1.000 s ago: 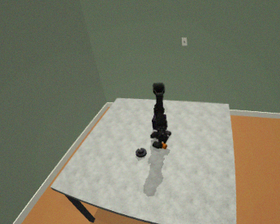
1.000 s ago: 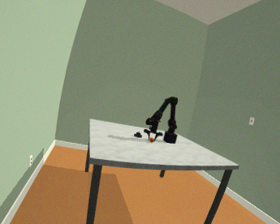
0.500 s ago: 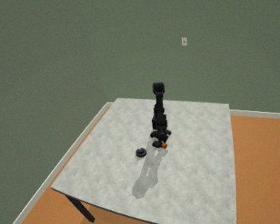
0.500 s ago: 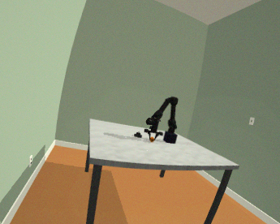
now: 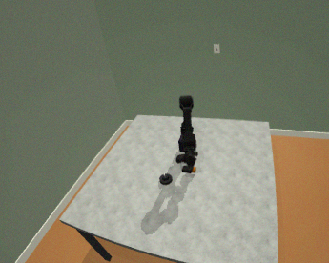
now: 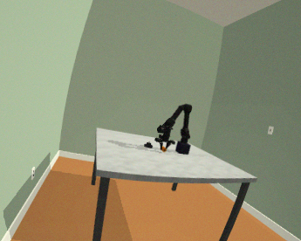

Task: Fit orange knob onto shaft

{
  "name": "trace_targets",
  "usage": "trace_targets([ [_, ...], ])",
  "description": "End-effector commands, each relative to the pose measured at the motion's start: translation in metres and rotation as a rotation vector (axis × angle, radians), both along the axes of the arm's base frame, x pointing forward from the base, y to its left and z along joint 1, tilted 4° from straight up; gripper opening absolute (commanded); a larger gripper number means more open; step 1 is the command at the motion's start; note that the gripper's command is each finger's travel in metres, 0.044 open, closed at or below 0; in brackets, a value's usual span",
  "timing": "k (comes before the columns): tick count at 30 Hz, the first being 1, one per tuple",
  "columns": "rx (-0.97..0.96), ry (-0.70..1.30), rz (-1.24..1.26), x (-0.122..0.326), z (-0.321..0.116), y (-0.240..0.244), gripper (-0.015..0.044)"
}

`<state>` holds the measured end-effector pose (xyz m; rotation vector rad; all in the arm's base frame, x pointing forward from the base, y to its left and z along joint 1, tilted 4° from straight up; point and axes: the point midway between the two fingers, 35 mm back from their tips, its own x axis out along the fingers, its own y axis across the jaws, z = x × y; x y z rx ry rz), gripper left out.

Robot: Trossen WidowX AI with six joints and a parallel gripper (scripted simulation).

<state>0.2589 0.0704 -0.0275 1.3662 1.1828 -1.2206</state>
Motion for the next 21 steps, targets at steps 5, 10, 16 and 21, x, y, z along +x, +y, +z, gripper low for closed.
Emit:
trace_targets([
  [5,-0.005,-0.016,0.21,0.0001,0.0006,0.0005,0.018],
  [10,-0.006,-0.018,0.233,0.0001,0.0006,0.0005,0.018],
  [16,-0.015,-0.034,0.436,0.0001,0.0006,0.0005,0.018],
  [21,-0.023,-0.047,0.61,0.0001,0.0006,0.0005,0.018],
])
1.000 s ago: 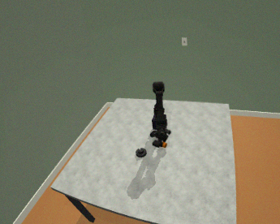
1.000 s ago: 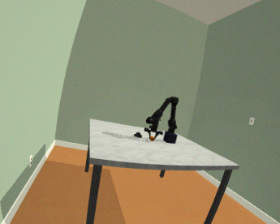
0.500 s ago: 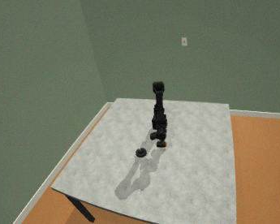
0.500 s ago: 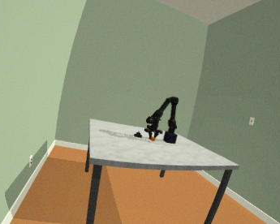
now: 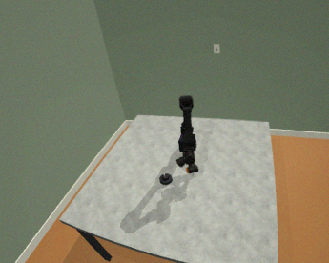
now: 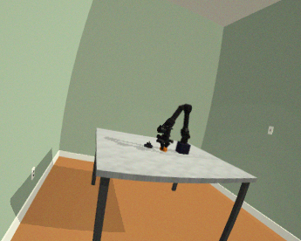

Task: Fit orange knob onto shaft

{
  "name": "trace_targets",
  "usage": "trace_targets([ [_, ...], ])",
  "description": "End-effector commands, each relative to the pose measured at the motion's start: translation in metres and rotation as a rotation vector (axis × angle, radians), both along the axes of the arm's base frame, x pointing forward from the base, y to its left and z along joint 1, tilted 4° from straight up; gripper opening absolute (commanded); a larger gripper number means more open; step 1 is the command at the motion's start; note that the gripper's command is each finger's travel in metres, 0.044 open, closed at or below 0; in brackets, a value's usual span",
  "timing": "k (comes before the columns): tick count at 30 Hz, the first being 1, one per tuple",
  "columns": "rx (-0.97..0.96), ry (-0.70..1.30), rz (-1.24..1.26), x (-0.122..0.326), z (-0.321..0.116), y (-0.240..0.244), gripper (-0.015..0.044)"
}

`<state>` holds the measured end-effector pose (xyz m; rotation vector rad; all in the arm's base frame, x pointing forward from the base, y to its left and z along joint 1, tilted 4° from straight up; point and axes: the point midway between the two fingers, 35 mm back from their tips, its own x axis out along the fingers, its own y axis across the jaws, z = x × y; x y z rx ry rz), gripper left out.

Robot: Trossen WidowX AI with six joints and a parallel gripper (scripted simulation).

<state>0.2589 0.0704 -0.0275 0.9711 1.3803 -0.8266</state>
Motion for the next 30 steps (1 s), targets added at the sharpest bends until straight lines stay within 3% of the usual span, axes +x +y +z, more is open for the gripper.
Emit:
trace_targets([
  [1,-0.002,-0.01,0.124,0.0001,0.0005,0.0005,0.018],
  [10,-0.006,-0.018,0.234,0.0001,0.0005,0.0005,0.018],
  [24,-0.028,-0.055,0.709,0.0002,0.0006,0.0005,0.018],
  [30,-0.029,-0.058,0.738,0.0002,0.0006,0.0005,0.018],
])
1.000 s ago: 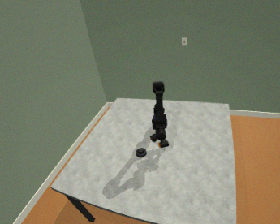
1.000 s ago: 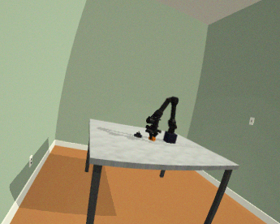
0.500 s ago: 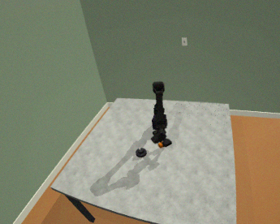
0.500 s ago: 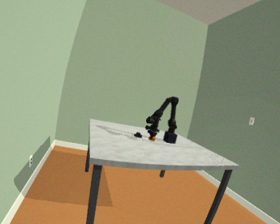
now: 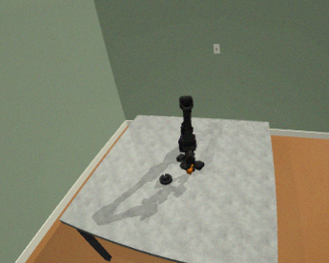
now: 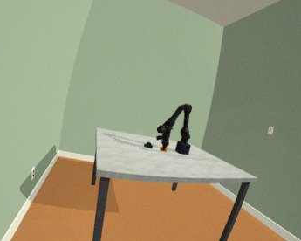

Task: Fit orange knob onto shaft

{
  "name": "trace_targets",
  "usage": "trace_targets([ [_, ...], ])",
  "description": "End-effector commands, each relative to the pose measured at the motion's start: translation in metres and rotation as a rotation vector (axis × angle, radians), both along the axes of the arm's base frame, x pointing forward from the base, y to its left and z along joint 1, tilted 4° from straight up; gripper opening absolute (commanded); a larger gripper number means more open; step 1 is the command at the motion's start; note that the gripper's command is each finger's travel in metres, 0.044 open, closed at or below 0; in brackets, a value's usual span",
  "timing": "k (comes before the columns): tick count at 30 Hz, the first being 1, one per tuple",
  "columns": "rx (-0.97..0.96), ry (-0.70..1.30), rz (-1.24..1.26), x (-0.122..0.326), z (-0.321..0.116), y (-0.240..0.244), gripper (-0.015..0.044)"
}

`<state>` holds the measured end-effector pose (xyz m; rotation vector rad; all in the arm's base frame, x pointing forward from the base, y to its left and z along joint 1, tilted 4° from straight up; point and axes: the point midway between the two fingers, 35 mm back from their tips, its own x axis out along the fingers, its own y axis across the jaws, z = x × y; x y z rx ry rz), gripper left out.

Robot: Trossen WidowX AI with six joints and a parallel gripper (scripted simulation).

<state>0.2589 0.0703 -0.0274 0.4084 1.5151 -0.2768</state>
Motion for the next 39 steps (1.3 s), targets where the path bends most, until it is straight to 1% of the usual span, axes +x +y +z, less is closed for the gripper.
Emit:
trace_targets([
  [1,0.002,-0.003,0.04,0.0001,0.0005,0.0006,0.018],
  [15,-0.019,-0.04,0.516,0.0002,0.0005,0.0006,0.018],
  [22,-0.021,-0.044,0.562,0.0002,0.0005,0.0006,0.018],
  [35,-0.041,-0.079,1.008,0.0001,0.0005,0.0006,0.018],
  [39,-0.044,-0.083,1.06,0.0001,0.0005,0.0006,0.018],
])
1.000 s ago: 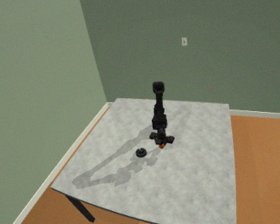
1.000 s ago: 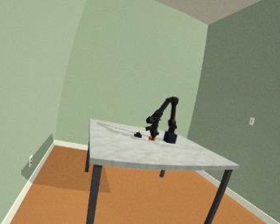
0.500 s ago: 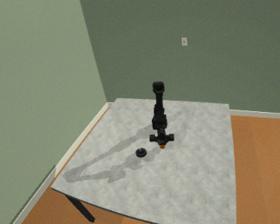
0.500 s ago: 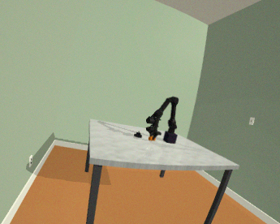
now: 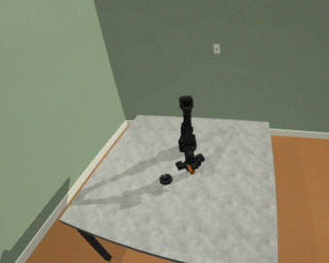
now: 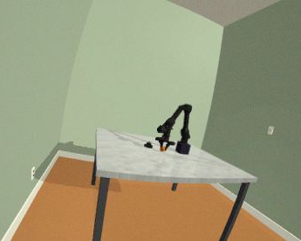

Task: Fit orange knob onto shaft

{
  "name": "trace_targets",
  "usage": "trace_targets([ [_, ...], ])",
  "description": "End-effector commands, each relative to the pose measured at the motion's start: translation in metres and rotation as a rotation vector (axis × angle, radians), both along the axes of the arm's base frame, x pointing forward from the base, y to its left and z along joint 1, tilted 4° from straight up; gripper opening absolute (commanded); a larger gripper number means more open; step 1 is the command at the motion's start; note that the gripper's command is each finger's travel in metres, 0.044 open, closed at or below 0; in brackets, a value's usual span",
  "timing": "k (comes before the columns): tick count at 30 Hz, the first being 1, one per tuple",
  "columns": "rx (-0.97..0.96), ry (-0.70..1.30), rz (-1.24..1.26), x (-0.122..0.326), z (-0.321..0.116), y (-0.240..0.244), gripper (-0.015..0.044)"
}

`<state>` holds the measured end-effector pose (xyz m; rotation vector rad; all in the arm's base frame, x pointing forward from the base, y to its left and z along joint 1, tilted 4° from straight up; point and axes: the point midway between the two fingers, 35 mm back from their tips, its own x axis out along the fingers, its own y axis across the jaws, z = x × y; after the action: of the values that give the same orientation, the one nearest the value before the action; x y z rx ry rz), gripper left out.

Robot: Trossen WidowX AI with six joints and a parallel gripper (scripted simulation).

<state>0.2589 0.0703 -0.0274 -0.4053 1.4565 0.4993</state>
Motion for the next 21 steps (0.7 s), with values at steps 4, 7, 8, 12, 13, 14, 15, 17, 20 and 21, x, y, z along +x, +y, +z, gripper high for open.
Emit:
trace_targets([
  [4,0.001,-0.005,0.066,0.0001,0.0005,0.0005,0.018],
  [7,-0.003,-0.012,0.164,0.0001,0.0005,0.0005,0.018],
  [8,-0.005,-0.015,0.199,0.0001,0.0005,0.0005,0.018],
  [12,-0.011,-0.026,0.338,0.0001,0.0005,0.0005,0.018],
  [13,-0.013,-0.029,0.373,0.0001,0.0005,0.0005,0.018],
  [14,-0.014,-0.031,0.408,0.0001,0.0005,0.0005,0.018],
  [15,-0.016,-0.034,0.443,0.0001,0.0005,0.0005,0.018],
  [17,-0.019,-0.04,0.512,0.0001,0.0005,0.0005,0.018],
  [20,-0.021,-0.044,0.564,0.0001,0.0005,0.0005,0.018],
  [21,-0.021,-0.044,0.564,0.0001,0.0005,0.0005,0.018],
])
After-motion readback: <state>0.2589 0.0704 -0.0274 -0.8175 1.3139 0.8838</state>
